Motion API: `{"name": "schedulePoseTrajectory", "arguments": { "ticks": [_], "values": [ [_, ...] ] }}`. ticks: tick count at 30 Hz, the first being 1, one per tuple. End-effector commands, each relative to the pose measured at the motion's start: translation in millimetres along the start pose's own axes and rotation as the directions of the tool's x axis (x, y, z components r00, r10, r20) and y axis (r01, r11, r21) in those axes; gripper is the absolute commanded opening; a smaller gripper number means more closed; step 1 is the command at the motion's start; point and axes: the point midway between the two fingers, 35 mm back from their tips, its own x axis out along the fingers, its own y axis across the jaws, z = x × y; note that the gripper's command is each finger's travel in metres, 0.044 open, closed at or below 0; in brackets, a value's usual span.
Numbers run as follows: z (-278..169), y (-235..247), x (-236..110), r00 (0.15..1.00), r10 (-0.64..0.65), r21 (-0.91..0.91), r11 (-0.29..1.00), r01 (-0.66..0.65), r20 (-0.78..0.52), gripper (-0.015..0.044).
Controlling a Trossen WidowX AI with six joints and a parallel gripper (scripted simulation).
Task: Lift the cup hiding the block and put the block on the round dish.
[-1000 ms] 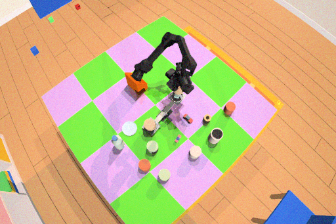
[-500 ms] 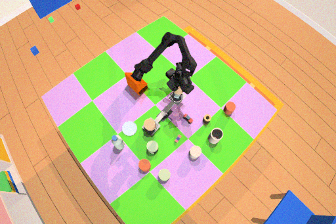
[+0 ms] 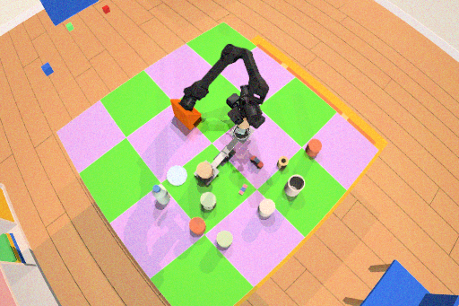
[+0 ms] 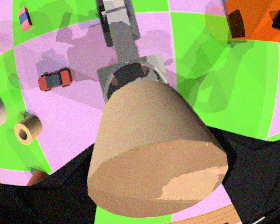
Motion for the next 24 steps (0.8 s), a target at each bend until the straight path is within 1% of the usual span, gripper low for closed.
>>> {"name": "schedulePoseTrajectory", "arguments": {
  "ticks": [1,20,24],
  "values": [
    [0.3,0.0,0.0,1.0,0.001,0.002,1.0,-0.001,0.0,0.0],
    [0.3,0.0,0.0,1.0,0.001,0.002,1.0,-0.001,0.0,0.0],
    [-7.1,-1.0,7.3,1.0,0.0,-0.002,1.0,0.0,0.01,0.0]
  ]
}}
